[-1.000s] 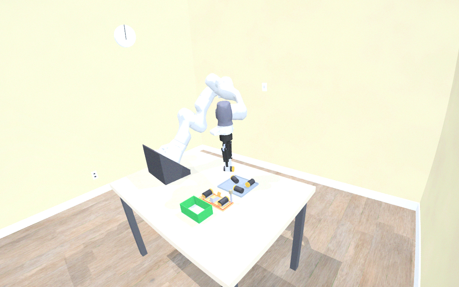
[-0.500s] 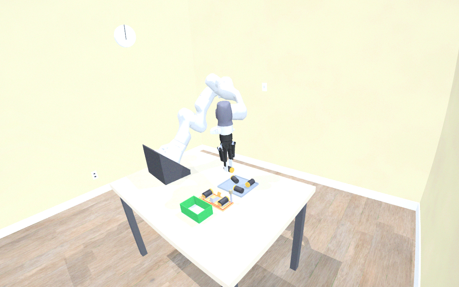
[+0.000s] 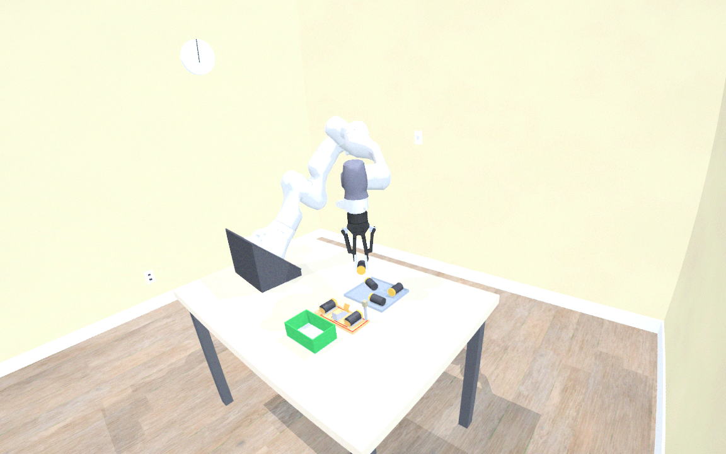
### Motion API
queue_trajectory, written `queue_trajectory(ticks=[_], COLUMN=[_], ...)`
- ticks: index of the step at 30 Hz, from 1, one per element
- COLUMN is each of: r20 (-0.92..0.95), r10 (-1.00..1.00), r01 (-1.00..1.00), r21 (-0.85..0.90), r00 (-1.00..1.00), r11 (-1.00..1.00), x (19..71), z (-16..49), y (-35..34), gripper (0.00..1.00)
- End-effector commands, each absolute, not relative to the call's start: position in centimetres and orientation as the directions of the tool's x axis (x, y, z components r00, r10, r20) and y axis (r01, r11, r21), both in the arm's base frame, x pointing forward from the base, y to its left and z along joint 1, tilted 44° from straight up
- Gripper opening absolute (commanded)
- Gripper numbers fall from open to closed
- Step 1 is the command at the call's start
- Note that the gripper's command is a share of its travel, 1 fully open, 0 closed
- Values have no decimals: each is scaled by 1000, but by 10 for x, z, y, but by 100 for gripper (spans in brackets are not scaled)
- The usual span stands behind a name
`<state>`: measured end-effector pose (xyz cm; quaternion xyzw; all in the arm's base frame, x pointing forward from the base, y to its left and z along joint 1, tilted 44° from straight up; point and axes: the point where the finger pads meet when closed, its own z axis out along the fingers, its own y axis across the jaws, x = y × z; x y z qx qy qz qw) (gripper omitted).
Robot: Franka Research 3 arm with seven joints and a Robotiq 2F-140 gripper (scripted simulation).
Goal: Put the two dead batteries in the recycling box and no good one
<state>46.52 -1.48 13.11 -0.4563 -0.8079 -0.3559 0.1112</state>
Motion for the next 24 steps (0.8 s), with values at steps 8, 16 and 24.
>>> queue_trajectory(ticks=[8,16,24], r20=[690,691,691], r10=[721,716,716], r01=[988,985,985], r21=[60,36,36], r00=[65,98,98], r11=[-146,-170,-170], x=[464,464,464], z=[131,131,130], y=[-15,-15,-16], gripper=[16,16,16])
